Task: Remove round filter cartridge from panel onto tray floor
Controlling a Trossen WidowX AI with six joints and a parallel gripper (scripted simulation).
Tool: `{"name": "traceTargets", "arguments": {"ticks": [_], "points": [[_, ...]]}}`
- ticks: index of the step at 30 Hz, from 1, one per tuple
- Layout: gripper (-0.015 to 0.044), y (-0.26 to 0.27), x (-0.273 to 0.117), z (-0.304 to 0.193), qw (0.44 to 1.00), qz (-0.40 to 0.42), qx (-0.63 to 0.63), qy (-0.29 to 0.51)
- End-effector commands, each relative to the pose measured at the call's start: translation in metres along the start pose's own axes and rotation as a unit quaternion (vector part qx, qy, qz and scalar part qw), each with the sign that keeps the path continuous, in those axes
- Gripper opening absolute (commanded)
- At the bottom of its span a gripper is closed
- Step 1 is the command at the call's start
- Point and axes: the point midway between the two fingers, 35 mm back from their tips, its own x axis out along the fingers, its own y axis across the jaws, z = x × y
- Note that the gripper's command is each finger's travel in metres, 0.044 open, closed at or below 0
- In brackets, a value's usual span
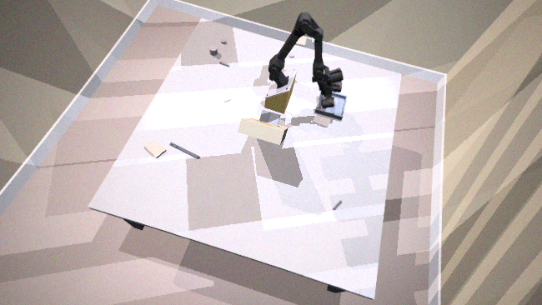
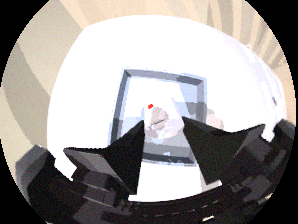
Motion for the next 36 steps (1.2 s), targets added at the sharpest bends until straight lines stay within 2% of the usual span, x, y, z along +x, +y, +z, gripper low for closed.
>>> {"name": "traceTargets", "arguments": {"ticks": [1, 16, 21, 27, 36], "points": [[0.0052, 0.000, -0.001, 0.002, 1.000, 0.000, 0.000, -0.001], [0.0440, 0.000, -0.001, 0.002, 1.000, 0.000, 0.000, -0.001], [0.0440, 0.000, -0.007, 0.006, 1.000, 0.000, 0.000, -0.001], [0.0440, 0.000, -0.061, 0.035, 1.000, 0.000, 0.000, -0.001], [0.0440, 0.001, -0.051, 0.033, 1.000, 0.001, 0.002, -0.006]]}}
